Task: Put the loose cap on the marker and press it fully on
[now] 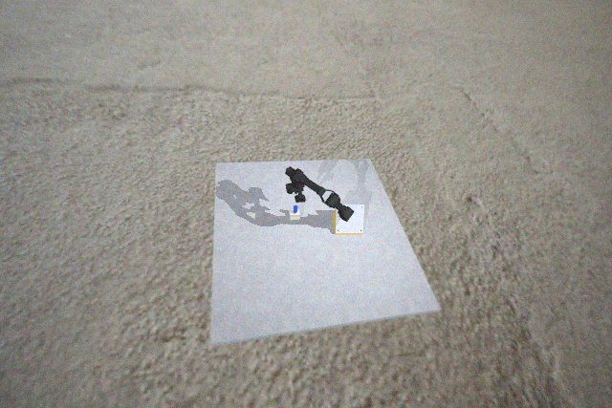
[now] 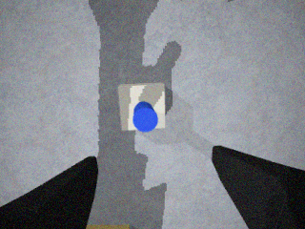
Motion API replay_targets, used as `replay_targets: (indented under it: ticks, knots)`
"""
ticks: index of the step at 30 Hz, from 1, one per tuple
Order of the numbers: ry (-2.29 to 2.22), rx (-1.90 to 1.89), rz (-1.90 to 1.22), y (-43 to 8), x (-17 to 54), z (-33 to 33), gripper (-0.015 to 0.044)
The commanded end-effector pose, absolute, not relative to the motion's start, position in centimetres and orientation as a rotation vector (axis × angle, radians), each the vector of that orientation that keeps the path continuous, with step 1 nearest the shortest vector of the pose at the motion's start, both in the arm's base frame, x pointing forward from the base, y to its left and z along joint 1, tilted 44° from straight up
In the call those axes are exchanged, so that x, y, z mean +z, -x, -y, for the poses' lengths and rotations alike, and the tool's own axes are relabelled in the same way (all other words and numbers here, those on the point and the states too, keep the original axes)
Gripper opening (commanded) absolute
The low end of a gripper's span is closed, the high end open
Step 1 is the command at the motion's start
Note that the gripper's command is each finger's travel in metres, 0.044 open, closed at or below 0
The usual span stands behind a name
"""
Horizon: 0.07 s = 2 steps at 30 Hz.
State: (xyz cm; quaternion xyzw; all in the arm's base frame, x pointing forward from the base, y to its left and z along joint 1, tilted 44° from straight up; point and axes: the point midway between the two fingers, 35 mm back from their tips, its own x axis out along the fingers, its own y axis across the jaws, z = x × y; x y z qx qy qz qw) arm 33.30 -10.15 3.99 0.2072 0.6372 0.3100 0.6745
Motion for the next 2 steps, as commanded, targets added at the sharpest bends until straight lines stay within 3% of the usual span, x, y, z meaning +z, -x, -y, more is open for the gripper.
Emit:
replay_targets:
  ticks: [1,2]
  knots:
    - [-0.463,0.700,-1.437,-33.25,3.91,10.18,0.0420]
    - [-0.463,0.700,-1.437,-33.25,3.91,10.18,0.0440]
